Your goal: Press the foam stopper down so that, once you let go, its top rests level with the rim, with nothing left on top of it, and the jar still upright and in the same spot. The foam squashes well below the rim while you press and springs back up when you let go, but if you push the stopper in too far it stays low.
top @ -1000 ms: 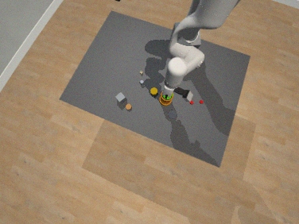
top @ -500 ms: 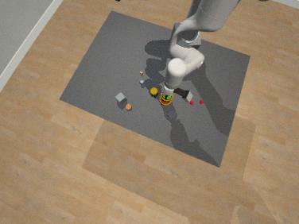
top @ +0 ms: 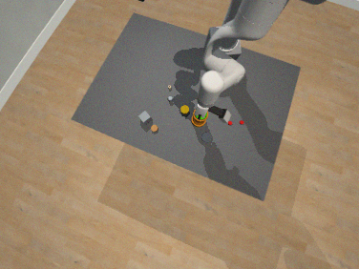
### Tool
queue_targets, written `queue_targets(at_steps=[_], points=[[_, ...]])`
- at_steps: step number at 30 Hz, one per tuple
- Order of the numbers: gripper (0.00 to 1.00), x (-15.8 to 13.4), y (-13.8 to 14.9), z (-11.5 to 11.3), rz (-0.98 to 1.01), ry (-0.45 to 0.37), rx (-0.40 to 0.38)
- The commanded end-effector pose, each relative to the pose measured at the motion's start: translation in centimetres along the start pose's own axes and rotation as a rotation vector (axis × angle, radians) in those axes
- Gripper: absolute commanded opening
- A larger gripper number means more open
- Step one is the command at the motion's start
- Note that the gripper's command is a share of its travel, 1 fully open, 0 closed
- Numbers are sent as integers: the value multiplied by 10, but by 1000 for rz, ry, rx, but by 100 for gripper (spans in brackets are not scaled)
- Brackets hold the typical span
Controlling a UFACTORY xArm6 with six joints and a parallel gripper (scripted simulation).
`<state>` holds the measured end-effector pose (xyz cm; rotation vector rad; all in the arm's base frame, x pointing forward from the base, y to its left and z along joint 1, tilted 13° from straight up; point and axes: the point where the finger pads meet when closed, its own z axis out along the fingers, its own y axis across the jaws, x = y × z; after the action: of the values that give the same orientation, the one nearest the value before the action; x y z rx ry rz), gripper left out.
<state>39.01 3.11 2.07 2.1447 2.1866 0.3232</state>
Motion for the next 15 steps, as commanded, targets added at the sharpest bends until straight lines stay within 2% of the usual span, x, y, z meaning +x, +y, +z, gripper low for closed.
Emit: queue_targets(at_steps=[1,15], points=[[0,0,1,1,0,0,-3],[0,0,1,8,0,0,-3]])
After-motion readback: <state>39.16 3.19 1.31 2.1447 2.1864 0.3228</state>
